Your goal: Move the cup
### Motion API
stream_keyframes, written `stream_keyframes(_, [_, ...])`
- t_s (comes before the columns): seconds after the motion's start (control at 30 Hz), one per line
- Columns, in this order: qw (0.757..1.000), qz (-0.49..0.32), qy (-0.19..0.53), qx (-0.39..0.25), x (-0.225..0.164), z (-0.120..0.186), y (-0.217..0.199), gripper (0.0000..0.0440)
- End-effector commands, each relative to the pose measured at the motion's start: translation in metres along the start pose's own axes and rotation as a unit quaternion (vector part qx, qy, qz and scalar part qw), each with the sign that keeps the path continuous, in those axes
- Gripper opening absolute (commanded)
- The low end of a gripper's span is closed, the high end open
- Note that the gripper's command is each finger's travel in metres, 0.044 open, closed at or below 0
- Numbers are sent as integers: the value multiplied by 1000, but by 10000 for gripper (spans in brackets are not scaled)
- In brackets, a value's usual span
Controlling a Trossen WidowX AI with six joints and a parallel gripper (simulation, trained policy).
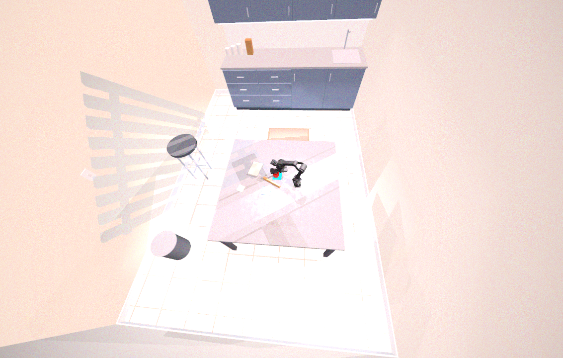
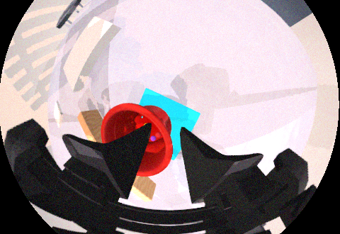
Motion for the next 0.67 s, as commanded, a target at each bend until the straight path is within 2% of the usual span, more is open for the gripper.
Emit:
stream_keyframes(0.0, [1000,1,-3,10,-4,2,-4,188])
stream_keyframes(0.43, [999,-5,-32,37,-8,18,-14,274])
stream_keyframes(0.63, [998,-10,-48,47,-7,31,-19,297])
Point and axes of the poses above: the point midway between the two fingers, 35 mm back from their tips, its own z axis back along the fingers, its own y axis across the jaws, x = y × z, the point moved 8 cm from there along z, back along the fingers, and after that the axes turned 14 degrees about z, right-handed, at the moved point
